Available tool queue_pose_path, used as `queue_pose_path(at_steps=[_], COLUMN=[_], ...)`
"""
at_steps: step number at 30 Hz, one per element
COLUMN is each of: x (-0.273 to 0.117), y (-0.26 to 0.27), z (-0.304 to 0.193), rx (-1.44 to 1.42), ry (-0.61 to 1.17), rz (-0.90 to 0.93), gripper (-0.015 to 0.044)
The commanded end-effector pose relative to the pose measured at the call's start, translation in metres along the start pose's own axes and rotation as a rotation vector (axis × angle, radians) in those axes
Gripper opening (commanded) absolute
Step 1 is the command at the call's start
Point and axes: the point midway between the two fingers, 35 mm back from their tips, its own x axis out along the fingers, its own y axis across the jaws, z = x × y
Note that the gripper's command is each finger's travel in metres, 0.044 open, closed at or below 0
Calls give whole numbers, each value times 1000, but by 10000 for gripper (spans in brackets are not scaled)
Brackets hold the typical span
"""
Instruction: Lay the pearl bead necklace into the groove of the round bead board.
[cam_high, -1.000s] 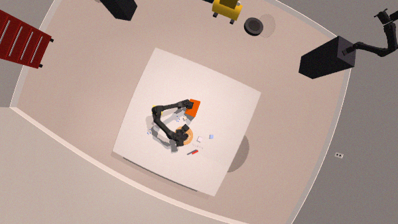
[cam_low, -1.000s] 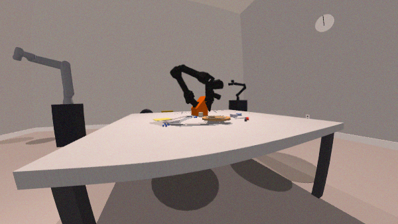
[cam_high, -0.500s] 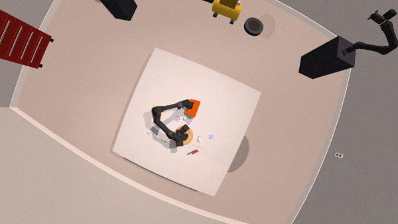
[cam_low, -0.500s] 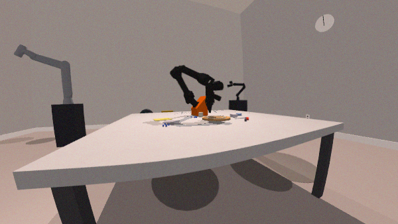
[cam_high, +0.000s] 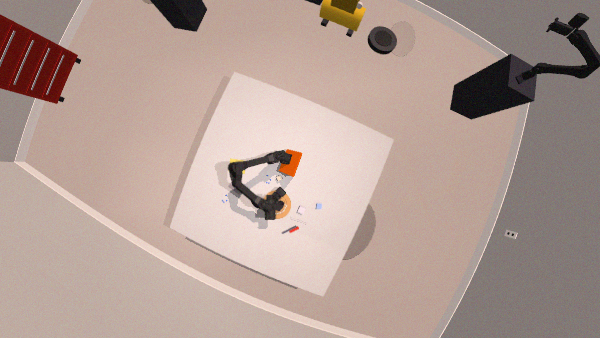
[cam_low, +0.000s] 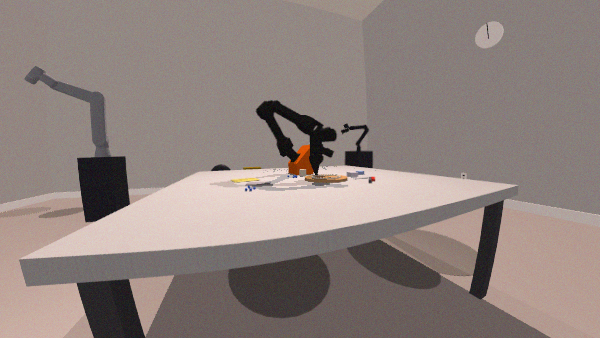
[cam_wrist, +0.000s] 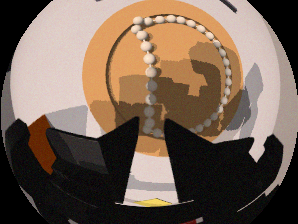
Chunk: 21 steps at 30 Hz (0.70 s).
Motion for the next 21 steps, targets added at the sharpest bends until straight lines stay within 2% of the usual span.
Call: queue_pose_path(at_steps=[1,4,9,21], x=[5,5,3,3], y=[2,2,1,1], z=[-2,-2,0,0], rx=[-7,-7,-2,-2], ry=[8,8,2,2], rz=[1,1,2,2], gripper=[120,120,0,0])
